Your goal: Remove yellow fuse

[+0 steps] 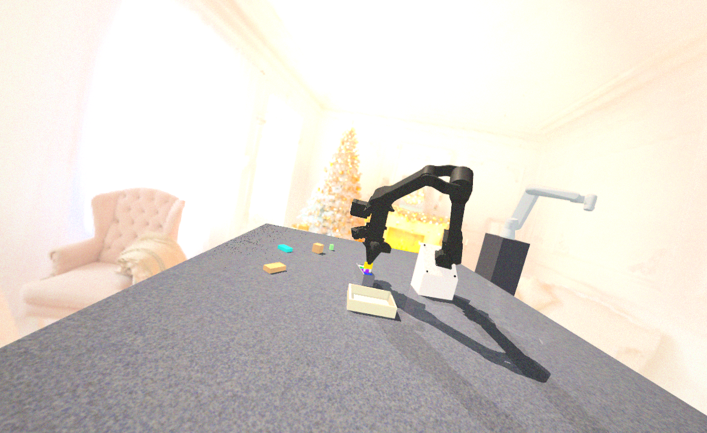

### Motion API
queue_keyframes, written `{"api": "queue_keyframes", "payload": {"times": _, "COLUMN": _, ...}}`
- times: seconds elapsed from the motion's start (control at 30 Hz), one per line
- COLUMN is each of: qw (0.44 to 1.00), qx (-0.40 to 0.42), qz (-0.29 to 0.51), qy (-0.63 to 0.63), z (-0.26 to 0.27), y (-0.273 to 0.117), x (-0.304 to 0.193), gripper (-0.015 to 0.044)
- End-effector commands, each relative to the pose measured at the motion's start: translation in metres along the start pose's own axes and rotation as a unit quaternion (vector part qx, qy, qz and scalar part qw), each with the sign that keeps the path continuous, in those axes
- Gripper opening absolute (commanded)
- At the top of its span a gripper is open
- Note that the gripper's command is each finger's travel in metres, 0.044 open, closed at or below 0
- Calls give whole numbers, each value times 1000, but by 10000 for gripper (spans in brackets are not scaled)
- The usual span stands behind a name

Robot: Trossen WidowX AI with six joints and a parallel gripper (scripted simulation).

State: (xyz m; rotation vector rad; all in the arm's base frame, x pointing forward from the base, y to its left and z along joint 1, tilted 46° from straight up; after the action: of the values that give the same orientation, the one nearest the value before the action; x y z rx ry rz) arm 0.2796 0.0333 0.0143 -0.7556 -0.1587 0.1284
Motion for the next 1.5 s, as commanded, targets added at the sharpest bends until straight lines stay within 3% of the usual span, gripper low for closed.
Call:
{"api": "queue_keyframes", "payload": {"times": 0.0, "qw": 1000, "qx": -3, "qz": -2, "qy": -5, "z": 0, "y": -4, "x": 1, "gripper": 0}}
{"api": "queue_keyframes", "payload": {"times": 0.83, "qw": 1000, "qx": -3, "qz": -2, "qy": -4, "z": 1, "y": -27, "x": 2, "gripper": 0}}
{"api": "queue_keyframes", "payload": {"times": 1.47, "qw": 1000, "qx": -6, "qz": -3, "qy": -4, "z": 132, "y": -27, "x": 27, "gripper": 0}}
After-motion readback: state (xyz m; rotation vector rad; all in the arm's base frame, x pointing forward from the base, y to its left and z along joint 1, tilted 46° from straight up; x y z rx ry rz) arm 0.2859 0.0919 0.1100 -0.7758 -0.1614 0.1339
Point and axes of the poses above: the point midway between the two fingers, 35 mm back from their tips, its own y axis out along the fingers, its own z axis across the jaws, x = y × z, the point moved 3 cm from there along -y, back along the fingers, and after that the axes turned 3 degrees about y, right-handed, at the moved point
